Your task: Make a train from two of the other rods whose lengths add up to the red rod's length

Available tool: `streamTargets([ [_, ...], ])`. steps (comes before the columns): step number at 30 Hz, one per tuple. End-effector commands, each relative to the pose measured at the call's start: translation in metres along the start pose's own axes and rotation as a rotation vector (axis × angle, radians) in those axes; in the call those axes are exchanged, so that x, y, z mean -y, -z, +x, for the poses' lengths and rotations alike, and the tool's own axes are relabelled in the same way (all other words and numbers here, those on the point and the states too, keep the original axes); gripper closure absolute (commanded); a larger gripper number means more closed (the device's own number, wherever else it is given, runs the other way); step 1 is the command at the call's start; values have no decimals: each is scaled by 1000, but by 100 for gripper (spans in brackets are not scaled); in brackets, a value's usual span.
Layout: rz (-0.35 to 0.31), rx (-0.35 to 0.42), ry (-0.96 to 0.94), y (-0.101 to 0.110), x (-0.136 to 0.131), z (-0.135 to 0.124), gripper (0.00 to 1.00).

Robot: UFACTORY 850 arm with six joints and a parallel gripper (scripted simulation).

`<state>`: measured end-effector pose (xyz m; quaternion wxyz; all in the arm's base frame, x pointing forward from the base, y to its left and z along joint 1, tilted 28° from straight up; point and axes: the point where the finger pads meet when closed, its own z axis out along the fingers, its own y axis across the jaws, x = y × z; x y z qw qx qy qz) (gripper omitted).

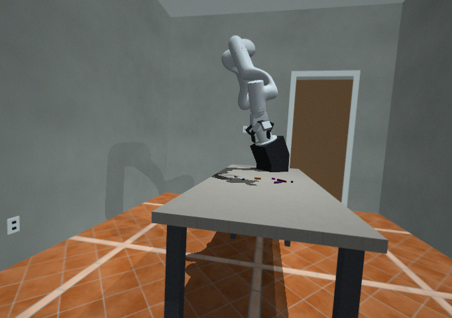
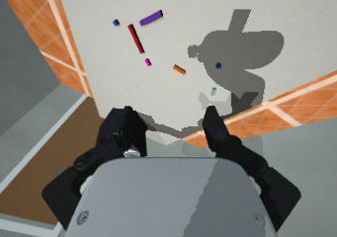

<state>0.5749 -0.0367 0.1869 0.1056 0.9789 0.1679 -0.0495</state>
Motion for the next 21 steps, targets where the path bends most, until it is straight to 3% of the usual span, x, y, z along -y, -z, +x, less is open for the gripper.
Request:
streamTargets([
  [1, -91, 30, 137, -23, -5, -7, 0],
  [3, -91, 30, 137, -23, -5, -7, 0],
  [4, -129, 46, 214, -35, -7, -10, 0],
  [21, -296, 113, 664, -93, -7, -17, 0],
])
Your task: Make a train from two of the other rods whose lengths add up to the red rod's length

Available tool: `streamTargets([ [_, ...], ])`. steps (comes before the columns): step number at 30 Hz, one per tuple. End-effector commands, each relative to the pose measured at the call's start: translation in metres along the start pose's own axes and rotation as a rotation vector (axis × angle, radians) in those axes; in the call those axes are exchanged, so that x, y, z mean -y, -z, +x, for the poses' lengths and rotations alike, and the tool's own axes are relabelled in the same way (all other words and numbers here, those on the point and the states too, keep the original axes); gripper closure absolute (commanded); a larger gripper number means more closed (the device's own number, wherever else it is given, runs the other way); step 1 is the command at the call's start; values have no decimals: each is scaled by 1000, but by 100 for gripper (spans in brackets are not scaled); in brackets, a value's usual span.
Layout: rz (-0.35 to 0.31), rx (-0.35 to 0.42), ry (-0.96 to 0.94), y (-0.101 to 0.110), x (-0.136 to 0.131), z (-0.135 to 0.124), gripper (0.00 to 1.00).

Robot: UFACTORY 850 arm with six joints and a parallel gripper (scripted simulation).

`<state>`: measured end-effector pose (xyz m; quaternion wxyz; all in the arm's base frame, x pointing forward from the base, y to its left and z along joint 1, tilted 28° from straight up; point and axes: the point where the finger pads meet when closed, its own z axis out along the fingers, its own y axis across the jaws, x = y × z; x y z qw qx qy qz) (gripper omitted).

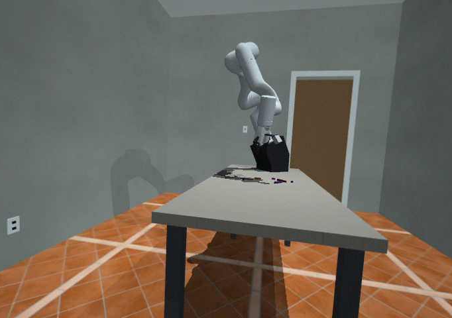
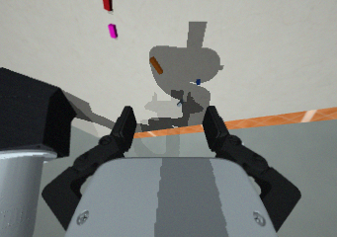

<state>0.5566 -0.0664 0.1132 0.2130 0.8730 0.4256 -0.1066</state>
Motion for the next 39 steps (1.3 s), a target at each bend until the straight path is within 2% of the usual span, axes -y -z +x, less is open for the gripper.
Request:
streamTargets([
  [1, -66, 11, 138, -16, 4, 3, 0],
  [10, -127, 19, 349, -37, 16, 11, 0],
  [13, -159, 19, 481, -49, 25, 17, 0],
  [16, -159, 19, 481, -49, 25, 17, 0],
  [18, -186, 16, 603, -60, 35, 24, 0],
  [22, -198, 13, 661, -65, 40, 27, 0],
  [30, -245, -12, 946, -88, 71, 43, 0],
  [34, -246, -12, 954, -89, 72, 43, 0],
  [39, -267, -36, 1123, -102, 95, 52, 0],
])
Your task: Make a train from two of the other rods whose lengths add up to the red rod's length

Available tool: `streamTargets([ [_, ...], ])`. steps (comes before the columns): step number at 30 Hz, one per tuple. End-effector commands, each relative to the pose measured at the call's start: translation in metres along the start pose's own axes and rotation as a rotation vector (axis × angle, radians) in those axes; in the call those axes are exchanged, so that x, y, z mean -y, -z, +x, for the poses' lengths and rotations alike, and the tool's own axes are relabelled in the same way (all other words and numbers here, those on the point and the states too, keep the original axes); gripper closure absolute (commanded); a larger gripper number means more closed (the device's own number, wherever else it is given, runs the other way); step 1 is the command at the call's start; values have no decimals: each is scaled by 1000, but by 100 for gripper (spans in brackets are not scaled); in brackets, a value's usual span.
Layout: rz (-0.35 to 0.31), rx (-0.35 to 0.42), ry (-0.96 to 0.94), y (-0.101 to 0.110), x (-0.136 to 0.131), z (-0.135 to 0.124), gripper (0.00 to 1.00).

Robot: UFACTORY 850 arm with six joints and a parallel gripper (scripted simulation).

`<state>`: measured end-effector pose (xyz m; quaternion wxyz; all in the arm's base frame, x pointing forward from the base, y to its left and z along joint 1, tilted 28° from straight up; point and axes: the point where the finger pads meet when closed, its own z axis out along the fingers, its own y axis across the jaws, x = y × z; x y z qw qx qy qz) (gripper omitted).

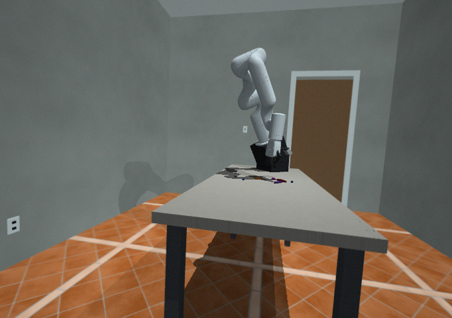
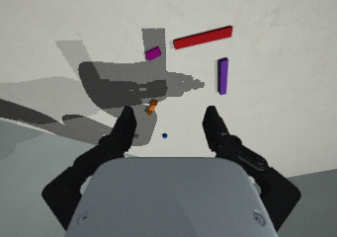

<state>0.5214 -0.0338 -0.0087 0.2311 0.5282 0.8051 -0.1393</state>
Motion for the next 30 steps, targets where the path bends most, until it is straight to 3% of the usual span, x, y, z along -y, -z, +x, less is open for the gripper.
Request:
streamTargets([
  [1, -38, -22, 135, -8, 6, 21, 0],
  [9, -62, -48, 255, -13, 13, 40, 0],
  [30, -66, -52, 275, -14, 14, 44, 0],
])
